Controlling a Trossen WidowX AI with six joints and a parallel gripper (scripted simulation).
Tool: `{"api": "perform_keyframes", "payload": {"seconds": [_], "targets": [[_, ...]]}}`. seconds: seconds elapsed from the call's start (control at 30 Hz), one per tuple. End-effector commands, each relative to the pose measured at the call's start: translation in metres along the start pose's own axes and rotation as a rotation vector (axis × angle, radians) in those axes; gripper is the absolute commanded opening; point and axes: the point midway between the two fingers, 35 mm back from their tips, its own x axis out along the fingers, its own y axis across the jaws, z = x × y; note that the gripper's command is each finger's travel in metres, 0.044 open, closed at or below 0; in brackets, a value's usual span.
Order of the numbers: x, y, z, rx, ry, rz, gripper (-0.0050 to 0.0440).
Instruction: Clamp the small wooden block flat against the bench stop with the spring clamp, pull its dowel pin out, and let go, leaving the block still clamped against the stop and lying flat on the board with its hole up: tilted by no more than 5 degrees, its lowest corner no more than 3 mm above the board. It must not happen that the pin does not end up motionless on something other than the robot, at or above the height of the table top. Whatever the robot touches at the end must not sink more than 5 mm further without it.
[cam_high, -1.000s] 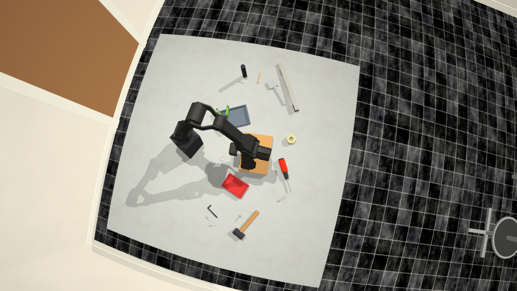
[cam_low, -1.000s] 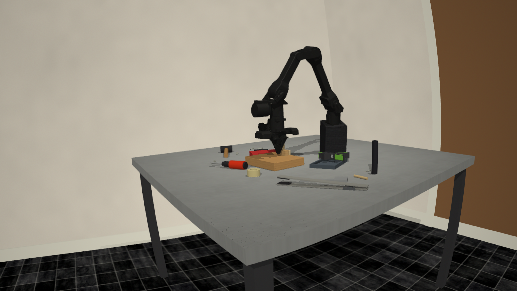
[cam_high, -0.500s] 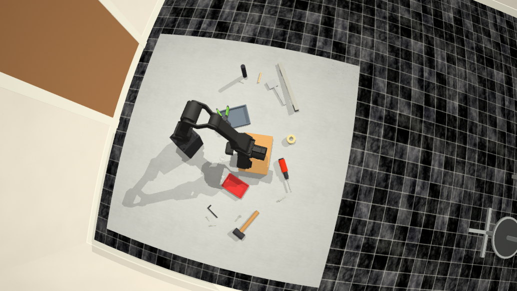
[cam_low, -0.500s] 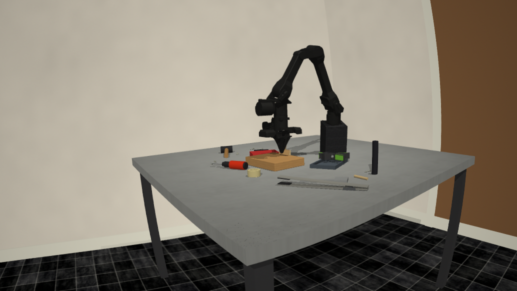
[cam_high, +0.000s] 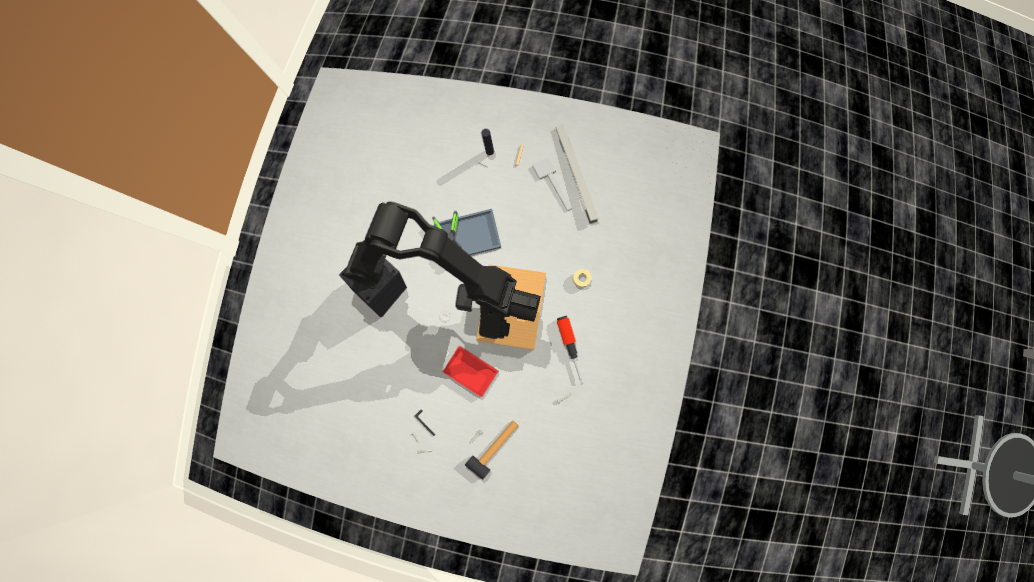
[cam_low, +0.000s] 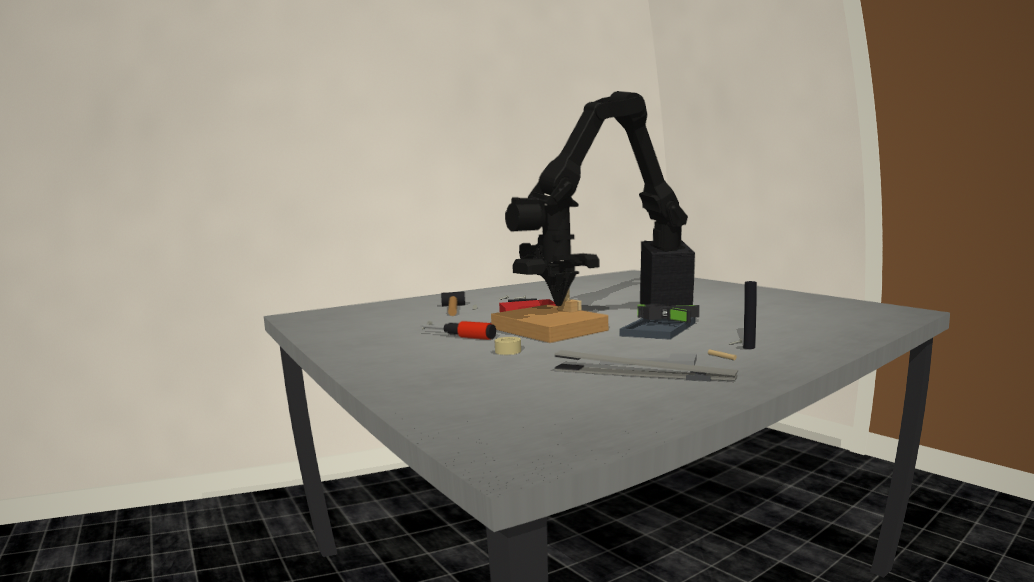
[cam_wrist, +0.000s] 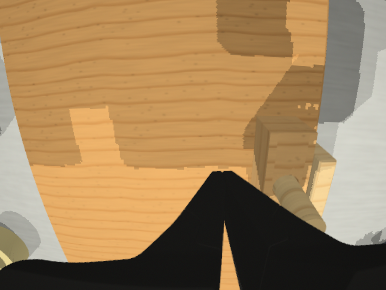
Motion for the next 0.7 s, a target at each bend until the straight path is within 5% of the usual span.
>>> {"api": "perform_keyframes", "payload": {"seconds": [0.0,0.67], "targets": [[0.000,0.000,0.000,0.000,0.000,0.002,0.0000],[-0.052,0.002,-0.002,0.003,-0.001,-0.012,0.0000]]}}
